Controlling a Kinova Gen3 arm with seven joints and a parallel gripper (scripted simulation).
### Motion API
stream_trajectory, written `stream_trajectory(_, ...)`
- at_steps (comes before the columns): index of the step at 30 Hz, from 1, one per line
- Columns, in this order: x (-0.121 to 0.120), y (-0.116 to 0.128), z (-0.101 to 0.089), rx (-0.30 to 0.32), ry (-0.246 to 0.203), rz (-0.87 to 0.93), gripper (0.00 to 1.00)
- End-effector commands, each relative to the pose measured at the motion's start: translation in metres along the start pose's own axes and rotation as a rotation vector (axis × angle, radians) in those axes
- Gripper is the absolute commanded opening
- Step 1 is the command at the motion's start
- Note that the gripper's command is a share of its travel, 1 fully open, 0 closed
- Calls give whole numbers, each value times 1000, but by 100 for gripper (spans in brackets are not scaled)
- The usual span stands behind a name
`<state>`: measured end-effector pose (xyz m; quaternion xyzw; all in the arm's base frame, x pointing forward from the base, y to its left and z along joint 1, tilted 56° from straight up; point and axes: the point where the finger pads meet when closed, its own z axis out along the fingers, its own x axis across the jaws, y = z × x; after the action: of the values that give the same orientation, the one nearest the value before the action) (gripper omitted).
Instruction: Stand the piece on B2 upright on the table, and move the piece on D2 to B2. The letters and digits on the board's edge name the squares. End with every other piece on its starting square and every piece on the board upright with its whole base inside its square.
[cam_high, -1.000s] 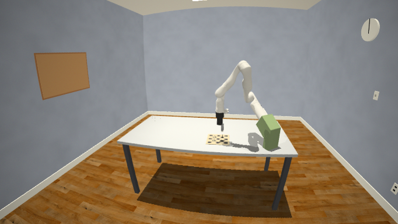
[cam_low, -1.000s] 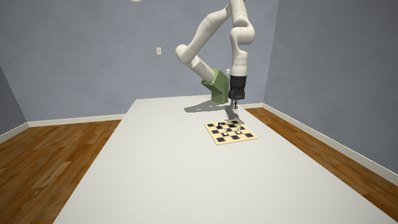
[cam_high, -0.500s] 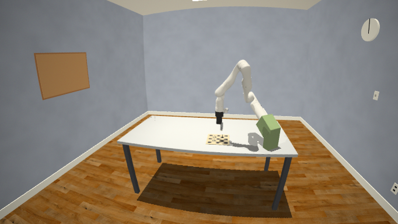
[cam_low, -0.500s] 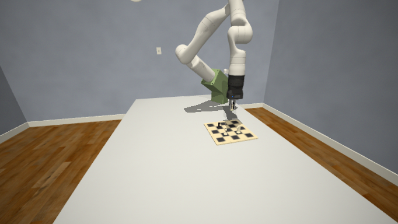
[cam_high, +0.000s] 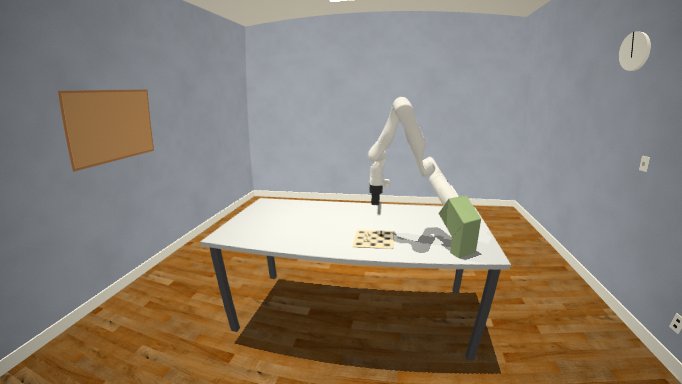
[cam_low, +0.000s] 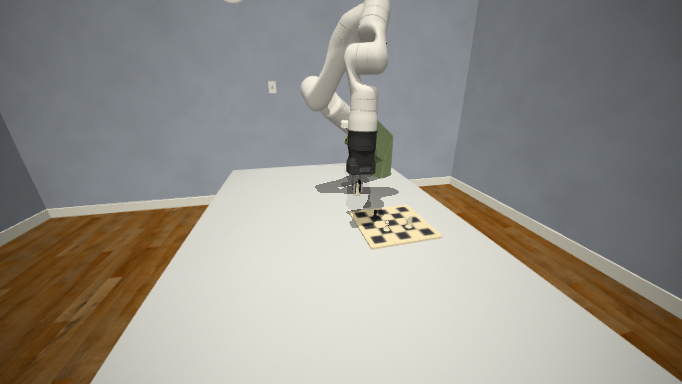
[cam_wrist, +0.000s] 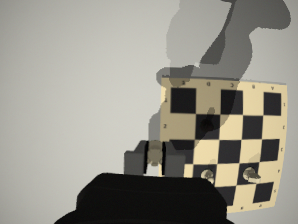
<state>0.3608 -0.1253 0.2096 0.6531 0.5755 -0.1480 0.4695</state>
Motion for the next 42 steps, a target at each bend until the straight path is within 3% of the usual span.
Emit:
stream_trajectory(1, -17, -10, 5, 28, 37, 31, 0)
stream_trajectory(6, -29, -15, 7, 33, 36, 22, 0)
stream_trajectory(27, -29, -15, 9, 33, 36, 22, 0)
stream_trajectory(42, -28, -16, 36, 33, 36, 22, 0)
